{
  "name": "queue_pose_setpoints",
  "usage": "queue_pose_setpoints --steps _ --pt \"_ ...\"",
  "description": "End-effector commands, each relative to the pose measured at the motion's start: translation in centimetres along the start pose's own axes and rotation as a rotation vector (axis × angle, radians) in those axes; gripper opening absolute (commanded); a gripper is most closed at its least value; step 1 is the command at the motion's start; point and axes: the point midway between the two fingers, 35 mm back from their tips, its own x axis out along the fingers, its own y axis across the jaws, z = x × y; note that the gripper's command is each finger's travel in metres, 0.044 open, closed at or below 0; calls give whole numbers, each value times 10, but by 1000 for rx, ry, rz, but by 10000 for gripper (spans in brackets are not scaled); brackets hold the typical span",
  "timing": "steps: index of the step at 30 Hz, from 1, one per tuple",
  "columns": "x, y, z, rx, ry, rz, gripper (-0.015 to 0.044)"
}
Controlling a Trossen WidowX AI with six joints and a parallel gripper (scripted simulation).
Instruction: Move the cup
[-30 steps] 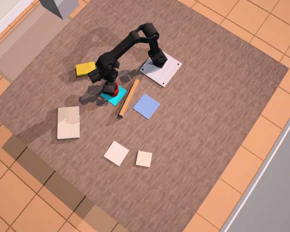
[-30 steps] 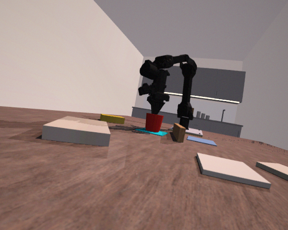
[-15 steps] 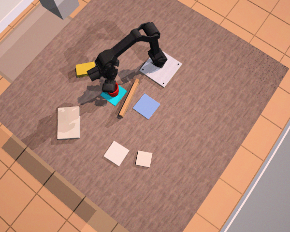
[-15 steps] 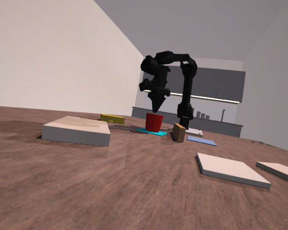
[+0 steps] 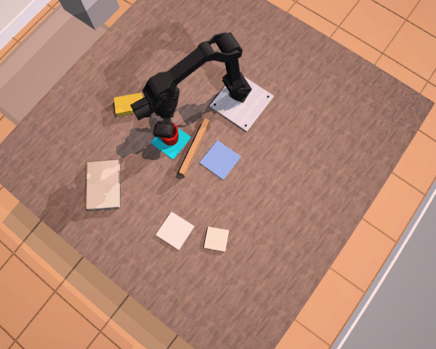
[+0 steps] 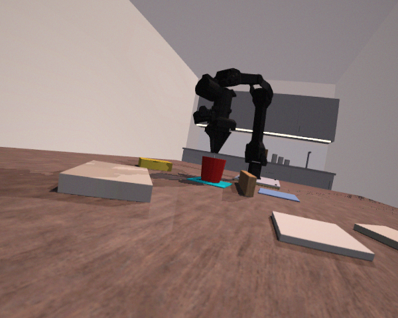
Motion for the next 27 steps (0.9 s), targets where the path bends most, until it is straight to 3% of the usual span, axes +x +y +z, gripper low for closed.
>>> queue_pose_setpoints --steps 1,4,27 --pt "0 0 0 0 0 -1 364" --pt "-5 0 0 0 0 0 440" --pt "-64 -4 -1 -6 -5 9 440"
